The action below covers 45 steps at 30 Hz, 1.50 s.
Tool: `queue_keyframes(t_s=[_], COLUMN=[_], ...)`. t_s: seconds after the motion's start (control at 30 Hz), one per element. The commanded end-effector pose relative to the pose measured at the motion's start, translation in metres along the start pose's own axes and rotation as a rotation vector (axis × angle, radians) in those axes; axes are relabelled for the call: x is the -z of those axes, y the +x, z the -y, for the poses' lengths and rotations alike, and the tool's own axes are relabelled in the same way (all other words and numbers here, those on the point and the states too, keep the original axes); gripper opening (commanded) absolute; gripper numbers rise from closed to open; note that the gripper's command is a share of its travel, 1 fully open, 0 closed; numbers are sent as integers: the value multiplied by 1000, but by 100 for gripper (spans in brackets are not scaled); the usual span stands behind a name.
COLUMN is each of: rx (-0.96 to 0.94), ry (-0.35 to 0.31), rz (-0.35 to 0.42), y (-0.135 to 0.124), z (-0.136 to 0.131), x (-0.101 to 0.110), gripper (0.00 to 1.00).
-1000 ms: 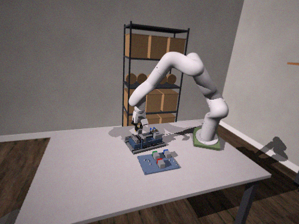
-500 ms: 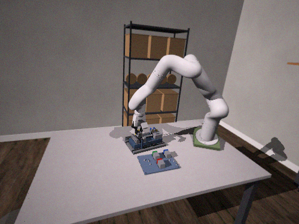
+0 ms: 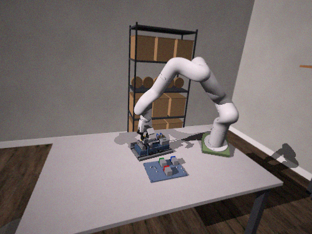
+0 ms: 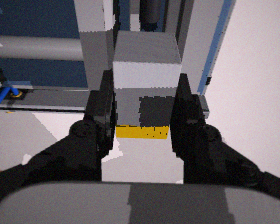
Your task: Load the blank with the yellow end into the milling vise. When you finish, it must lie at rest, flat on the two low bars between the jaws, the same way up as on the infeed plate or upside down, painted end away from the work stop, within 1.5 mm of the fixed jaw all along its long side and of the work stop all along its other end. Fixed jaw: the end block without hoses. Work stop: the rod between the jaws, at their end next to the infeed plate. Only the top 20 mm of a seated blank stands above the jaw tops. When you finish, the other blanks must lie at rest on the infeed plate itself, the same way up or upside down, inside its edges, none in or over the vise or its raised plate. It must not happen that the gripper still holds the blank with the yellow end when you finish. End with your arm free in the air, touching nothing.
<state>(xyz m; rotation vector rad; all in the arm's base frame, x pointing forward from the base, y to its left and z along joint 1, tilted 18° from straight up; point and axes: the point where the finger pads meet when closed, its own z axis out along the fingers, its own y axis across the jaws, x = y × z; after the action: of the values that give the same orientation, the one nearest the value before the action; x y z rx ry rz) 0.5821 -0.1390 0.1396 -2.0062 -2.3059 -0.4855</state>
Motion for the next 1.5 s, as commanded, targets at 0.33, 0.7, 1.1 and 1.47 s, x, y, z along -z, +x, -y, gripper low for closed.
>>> queue_keyframes(t_s=[0.33, 0.7, 1.1, 1.47], rx=[0, 0, 0, 0], ry=[-2, -2, -2, -2], rz=[1, 1, 1, 1], y=[0, -1, -1, -1], z=[-1, -1, -1, -1], x=[3, 4, 6, 5], gripper=[0, 0, 0, 0])
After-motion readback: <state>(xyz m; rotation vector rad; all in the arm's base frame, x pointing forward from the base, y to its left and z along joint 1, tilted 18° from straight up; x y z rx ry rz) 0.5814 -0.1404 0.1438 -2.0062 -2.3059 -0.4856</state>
